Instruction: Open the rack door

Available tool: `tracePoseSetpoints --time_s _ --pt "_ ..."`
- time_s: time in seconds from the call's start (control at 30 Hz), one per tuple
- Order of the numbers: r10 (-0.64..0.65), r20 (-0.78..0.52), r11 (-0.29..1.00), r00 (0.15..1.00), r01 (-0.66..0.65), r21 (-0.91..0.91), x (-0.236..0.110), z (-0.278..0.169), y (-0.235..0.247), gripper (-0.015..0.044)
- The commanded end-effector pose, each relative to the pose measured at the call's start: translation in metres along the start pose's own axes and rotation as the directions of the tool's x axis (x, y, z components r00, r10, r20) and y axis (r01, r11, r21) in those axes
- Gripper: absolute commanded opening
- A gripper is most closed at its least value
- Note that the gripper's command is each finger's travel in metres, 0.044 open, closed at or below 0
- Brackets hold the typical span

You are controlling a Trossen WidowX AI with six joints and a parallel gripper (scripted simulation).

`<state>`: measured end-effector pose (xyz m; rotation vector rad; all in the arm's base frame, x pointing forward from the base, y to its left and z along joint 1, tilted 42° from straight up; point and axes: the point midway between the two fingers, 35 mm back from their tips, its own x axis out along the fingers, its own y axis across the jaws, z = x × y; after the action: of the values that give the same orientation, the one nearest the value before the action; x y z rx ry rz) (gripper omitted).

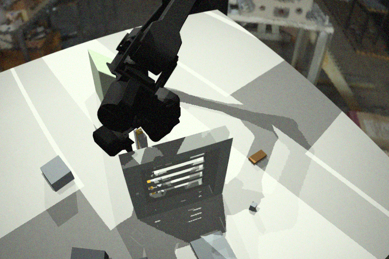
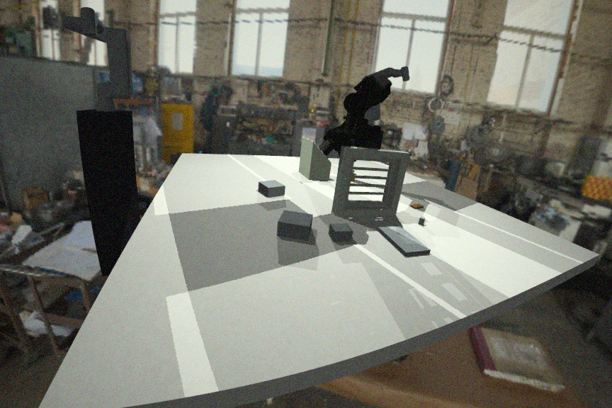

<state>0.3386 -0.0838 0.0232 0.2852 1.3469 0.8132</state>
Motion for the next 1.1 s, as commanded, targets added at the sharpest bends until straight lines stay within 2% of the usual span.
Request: tracePoseSetpoints --time_s 0.0,0.3,0.53,0.73,1.07 --pt "0.001 0.005 0.978 1.0 0.0 -0.21 -0.0004 0.001 0.0002 0.0285" --pt "0.001 0.005 0.792 1.0 0.002 -0.611 -0.0004 0.001 0.0003 0.0285" --pt "0.001 0.005 0.537 1.0 0.004 -0.844 -0.0004 0.001 0.0003 0.0285" --pt "0.001 0.005 0.298 1.0 0.004 -0.954 -0.0004 0.0011 0.0004 0.0285" --pt "0.001 0.005 0.291 1.0 0.004 -0.957 -0.0004 0.0011 0.0004 0.0279"
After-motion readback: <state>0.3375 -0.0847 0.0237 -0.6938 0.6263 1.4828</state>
